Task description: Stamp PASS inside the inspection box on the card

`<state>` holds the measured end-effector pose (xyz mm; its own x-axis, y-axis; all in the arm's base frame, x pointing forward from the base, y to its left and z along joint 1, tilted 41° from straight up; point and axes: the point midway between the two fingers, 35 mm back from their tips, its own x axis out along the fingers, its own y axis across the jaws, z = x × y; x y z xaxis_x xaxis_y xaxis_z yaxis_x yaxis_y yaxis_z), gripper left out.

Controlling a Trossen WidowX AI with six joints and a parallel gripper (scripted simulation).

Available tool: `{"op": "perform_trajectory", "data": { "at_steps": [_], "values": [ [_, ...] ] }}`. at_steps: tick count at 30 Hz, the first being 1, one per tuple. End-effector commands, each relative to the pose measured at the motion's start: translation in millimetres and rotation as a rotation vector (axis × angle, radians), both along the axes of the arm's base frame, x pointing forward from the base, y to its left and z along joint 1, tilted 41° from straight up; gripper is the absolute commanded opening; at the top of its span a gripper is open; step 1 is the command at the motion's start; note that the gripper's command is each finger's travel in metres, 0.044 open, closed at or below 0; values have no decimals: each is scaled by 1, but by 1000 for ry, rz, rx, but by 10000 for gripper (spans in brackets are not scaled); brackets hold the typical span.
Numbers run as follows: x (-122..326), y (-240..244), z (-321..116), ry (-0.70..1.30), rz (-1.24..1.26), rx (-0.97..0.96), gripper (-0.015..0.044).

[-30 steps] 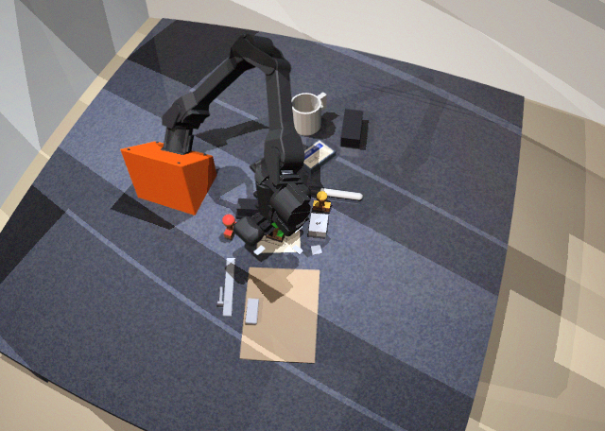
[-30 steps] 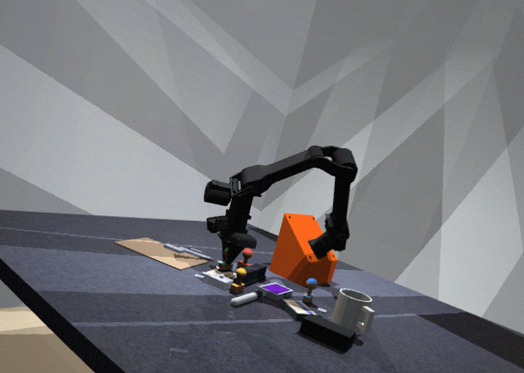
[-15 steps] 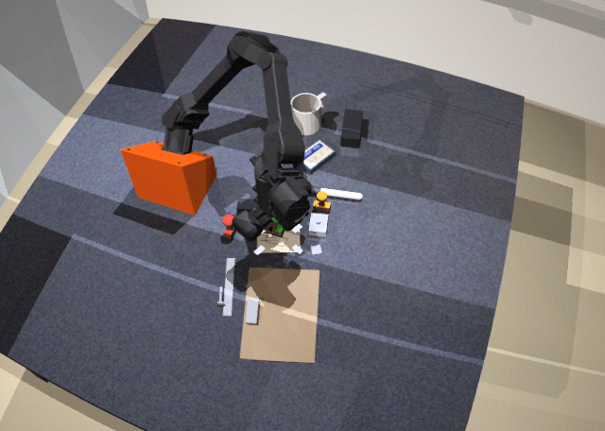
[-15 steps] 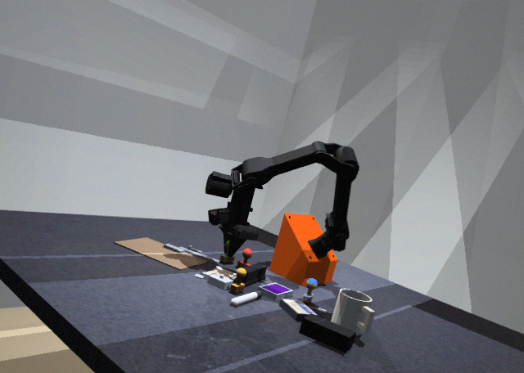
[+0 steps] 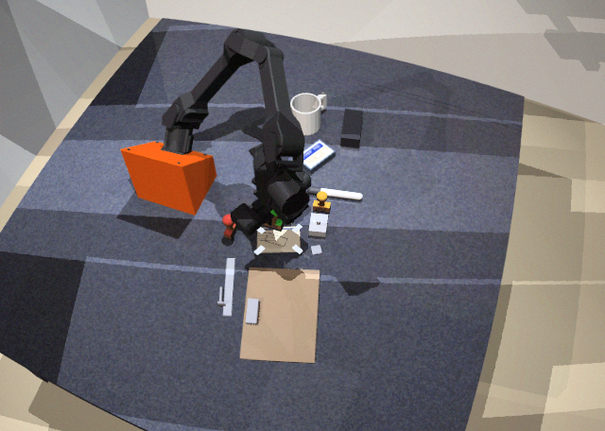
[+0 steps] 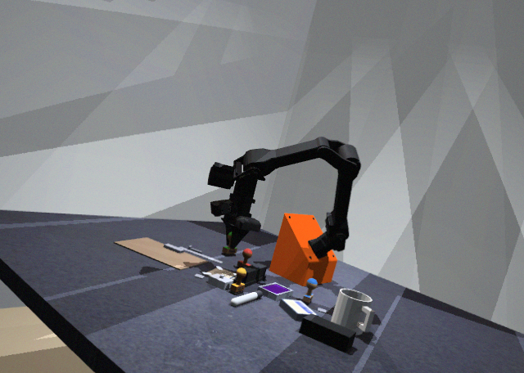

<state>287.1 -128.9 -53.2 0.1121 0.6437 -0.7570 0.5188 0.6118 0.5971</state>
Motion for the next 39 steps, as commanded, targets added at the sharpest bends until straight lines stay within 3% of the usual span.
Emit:
{"op": "perform_trajectory", "data": {
  "at_steps": [1, 8, 15, 39],
  "values": [
    [0, -7, 7, -5, 1, -7, 0],
    [2, -7, 13, -5, 1, -10, 0],
    [36, 19, 43, -1, -3, -27, 0],
    [101, 157, 164, -13, 3, 2, 0]
  ]
}}
